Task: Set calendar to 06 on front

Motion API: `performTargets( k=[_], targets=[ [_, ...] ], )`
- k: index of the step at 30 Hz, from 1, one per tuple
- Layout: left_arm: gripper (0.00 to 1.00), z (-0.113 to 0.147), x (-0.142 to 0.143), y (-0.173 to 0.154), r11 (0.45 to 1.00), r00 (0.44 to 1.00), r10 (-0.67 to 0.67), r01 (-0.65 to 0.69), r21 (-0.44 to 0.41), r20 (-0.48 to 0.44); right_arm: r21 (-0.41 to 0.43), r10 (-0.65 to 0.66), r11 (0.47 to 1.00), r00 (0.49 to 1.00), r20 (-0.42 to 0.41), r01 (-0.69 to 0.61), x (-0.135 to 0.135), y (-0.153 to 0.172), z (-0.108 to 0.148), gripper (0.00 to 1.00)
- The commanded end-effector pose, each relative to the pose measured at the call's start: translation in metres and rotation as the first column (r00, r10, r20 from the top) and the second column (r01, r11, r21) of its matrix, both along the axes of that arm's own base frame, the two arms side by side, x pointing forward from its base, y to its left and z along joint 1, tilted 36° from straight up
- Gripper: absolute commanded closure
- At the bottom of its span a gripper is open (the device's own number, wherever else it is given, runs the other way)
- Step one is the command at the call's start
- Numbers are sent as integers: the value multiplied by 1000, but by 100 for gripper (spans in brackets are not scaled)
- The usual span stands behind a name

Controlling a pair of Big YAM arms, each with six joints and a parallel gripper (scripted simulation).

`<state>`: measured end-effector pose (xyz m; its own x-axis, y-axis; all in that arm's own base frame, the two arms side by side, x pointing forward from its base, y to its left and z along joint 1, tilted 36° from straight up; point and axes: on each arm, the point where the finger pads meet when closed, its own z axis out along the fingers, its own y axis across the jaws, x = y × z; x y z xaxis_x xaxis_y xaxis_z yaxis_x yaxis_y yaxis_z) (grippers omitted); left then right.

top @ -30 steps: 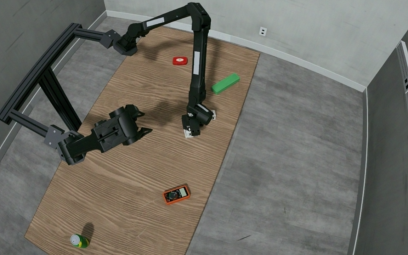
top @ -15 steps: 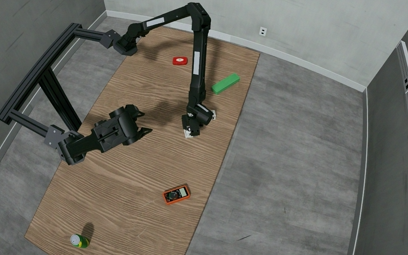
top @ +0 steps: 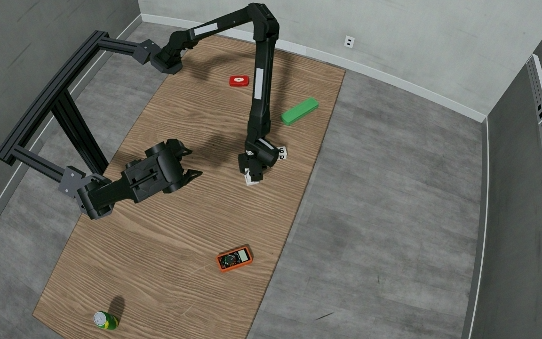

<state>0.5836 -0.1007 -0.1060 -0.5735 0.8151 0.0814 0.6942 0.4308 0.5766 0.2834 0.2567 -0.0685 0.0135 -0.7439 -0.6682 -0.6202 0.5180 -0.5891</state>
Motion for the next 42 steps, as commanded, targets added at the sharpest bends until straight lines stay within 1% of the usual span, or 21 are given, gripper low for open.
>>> performTargets(
  k=[1, 4, 5, 8, 11, 13, 15, 17, 26, 27, 28, 38, 40, 42],
  targets=[
    [36, 16, -8, -16, 1000, 1000, -2, 2, 7, 14, 16, 1, 1000, 1000, 12, -1, 2, 4, 4, 0],
    [36, 17, -8, -15, 1000, 1000, -2, 1, 11, 14, 16, 1, 1000, 1000, 12, -1, 2, 4, 4, 0],
    [36, 20, -3, -9, 1000, 1000, 10, -11, 11, 22, 16, 1, 1000, 1000, 12, -1, 2, 4, 4, 0],
    [36, 12, -7, -8, 1000, 1000, 11, -11, 20, 8, 16, 1, 1000, 1000, 12, -1, 2, 4, 4, 0],
    [36, 12, -7, -8, 1000, 1000, 1, -1, 24, 5, 16, 1, 1000, 1000, 12, -1, 2, 4, 4, 0],
    [36, 12, -4, -11, 1000, 999, 30, -31, 6, 21, 16, 1, 1000, 1000, 12, -1, 2, 4, 4, 0],
    [36, 1, -9, -17, 998, 997, 69, -69, -15, 22, 16, 1, 1000, 1000, 12, -1, 2, 4, 4, 0],
    [36, 0, -8, -19, 996, 996, 87, -86, -29, 26, 16, 1, 1000, 1000, 12, -1, 2, 4, 4, 0],
    [36, 4, -5, -21, 998, 997, 66, -65, -24, 27, 16, 1, 1000, 1000, 12, -1, 2, 4, 4, 0],
    [36, -1, -4, -21, 998, 998, 66, -65, -24, 26, 16, 1, 1000, 1000, 12, -1, 2, 4, 4, 0],
    [36, -2, -1, -11, 996, 996, 84, -83, -24, 27, 16, 1, 1000, 1000, 12, -1, 2, 4, 4, 0],
    [36, -11, 10, -11, 996, 996, 84, -83, -28, 35, 16, 1, 1000, 1000, 12, -1, 2, 4, 4, 0],
    [36, -14, 13, 0, 995, 995, 96, -95, -26, 34, 16, 1, 1000, 1000, 12, -1, 2, 4, 4, 0],
    [36, -16, 14, 3, 995, 995, 93, -93, -23, 31, 16, 1, 1000, 1000, 12, -1, 2, 4, 4, 0]
  ],
)
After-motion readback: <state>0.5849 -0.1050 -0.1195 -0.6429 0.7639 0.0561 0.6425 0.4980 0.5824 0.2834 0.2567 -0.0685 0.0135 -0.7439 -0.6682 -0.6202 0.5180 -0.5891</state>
